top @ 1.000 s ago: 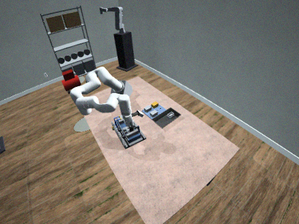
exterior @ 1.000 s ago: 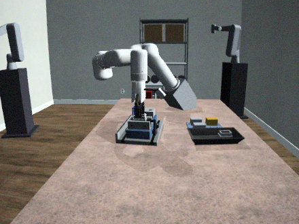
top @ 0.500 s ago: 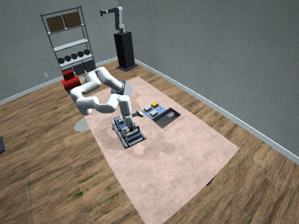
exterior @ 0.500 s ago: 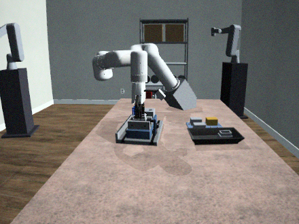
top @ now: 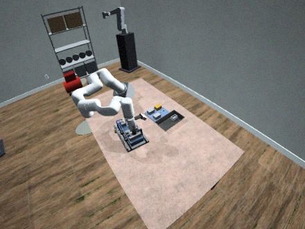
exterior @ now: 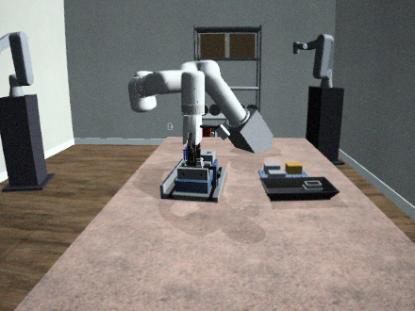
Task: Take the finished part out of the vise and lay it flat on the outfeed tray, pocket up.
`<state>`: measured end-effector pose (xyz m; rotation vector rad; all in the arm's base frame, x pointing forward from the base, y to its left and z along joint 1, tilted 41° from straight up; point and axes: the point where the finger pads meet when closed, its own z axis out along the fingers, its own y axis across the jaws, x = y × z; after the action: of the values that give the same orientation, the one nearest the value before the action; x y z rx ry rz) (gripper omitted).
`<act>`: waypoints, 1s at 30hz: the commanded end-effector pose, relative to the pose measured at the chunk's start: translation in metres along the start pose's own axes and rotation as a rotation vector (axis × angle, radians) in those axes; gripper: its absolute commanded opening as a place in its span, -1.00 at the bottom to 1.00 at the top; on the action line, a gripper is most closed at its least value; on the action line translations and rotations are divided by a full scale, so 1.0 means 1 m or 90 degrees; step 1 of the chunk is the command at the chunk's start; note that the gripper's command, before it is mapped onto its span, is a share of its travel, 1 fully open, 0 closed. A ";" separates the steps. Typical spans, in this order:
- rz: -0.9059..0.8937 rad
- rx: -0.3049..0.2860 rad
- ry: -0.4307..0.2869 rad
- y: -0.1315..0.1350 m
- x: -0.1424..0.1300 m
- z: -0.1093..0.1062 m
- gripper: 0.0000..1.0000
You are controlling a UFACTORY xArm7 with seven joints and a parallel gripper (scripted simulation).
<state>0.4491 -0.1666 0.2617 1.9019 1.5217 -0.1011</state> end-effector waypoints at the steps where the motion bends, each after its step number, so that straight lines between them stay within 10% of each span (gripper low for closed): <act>1: 0.000 -0.002 0.000 0.001 0.000 -0.001 0.37; 11: 0.000 -0.002 0.000 0.001 0.000 -0.001 0.37; 12: 0.000 -0.002 0.000 0.001 0.000 -0.001 -1.00; 30: 0.000 -0.002 0.000 0.001 0.000 -0.001 -1.00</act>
<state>0.4491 -0.1667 0.2616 1.9019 1.5216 -0.1010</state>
